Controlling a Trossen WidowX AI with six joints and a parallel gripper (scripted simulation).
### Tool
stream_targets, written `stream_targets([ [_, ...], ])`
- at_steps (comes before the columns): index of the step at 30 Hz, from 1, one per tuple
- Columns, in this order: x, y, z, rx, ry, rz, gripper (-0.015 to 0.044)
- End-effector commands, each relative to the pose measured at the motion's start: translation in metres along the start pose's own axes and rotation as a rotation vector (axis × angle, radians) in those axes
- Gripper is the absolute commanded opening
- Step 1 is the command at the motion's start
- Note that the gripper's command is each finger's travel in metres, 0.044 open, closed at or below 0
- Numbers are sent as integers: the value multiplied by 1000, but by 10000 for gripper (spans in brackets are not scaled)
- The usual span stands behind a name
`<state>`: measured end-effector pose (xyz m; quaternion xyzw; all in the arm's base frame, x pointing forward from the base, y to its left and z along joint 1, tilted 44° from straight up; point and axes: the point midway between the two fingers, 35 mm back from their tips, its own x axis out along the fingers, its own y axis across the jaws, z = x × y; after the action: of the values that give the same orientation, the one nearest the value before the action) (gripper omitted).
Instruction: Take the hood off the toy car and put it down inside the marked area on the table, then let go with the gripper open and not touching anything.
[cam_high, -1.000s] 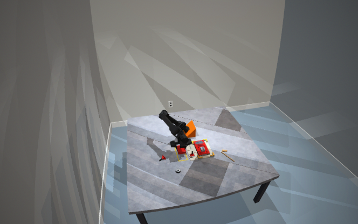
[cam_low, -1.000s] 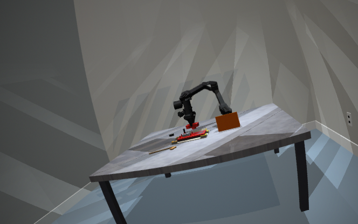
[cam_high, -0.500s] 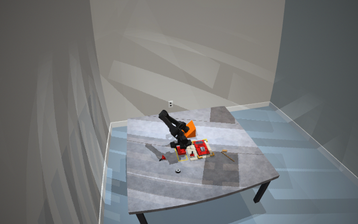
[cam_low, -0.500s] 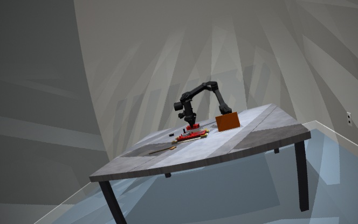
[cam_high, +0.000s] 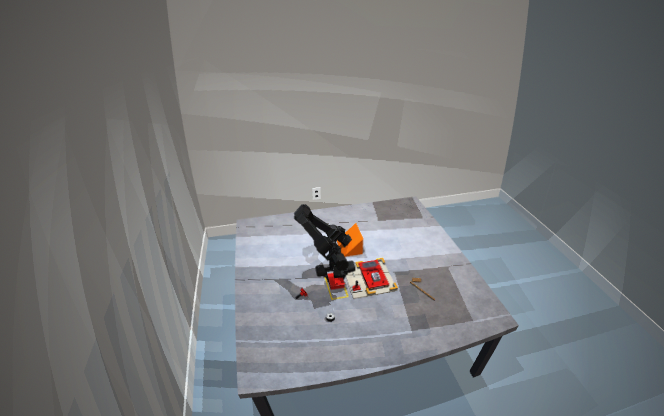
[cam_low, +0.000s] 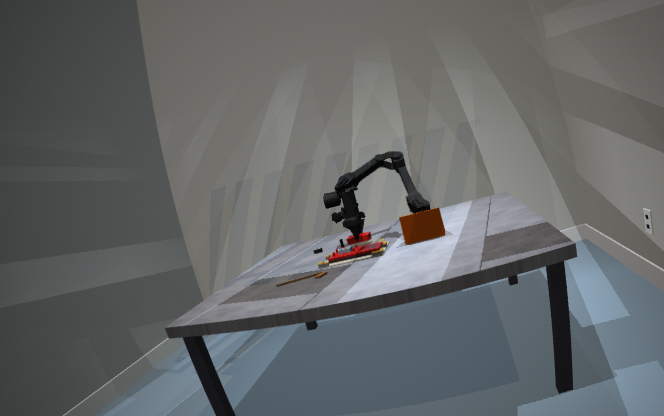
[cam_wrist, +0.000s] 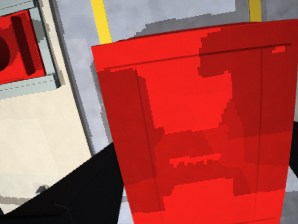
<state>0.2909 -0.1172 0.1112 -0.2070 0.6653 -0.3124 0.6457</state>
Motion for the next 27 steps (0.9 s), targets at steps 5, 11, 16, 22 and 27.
stream_targets([
  [5,4,-1,-1,-6,2,-4,0],
  [11,7,-1,-1,-6,2,-4,0],
  [16,9,-1,-1,-6,2,-4,0],
  [22,12,-1,-1,-6,2,-4,0],
  [27,14,-1,-1,-6,2,-4,0],
])
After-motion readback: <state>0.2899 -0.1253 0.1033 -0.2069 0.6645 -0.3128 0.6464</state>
